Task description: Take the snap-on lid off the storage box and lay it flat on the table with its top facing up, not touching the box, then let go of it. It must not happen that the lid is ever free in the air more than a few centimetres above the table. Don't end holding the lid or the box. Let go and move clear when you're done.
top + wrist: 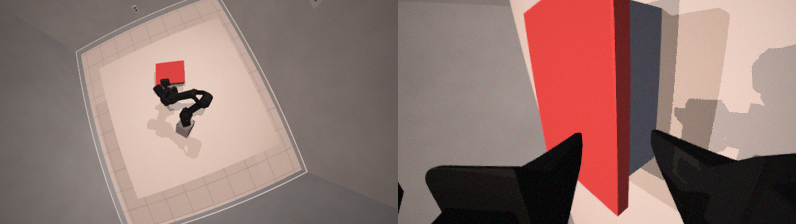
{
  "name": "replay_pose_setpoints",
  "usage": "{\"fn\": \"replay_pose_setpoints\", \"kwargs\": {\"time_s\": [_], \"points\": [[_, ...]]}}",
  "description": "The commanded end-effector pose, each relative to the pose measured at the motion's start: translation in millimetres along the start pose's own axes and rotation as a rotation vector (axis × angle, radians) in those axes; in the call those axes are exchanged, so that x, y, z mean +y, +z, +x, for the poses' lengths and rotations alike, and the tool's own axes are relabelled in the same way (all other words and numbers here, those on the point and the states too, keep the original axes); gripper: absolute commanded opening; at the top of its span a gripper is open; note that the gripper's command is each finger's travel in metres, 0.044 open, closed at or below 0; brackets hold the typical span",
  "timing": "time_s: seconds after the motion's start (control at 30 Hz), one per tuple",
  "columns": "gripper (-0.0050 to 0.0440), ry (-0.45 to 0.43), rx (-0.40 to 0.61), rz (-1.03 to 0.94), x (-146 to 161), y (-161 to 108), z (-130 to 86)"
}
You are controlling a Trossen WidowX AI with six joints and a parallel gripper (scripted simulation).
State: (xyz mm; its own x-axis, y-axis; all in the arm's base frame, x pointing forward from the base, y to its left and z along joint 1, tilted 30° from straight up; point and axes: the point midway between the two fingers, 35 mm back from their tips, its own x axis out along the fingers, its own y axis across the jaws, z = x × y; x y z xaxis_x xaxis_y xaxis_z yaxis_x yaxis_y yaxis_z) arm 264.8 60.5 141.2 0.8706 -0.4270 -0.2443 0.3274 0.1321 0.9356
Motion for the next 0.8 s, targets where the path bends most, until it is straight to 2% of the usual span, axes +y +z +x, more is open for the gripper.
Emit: {"fn": "replay_pose_setpoints", "kwargs": {"time_s": [0.0,0.77], "points": [[0.0235,-0.004,0.004,-0.008,-1.5,-1.5,4.8],[0.0235,0.003,0.005,-0.008,-0.3,-0.6,39.0]]}}
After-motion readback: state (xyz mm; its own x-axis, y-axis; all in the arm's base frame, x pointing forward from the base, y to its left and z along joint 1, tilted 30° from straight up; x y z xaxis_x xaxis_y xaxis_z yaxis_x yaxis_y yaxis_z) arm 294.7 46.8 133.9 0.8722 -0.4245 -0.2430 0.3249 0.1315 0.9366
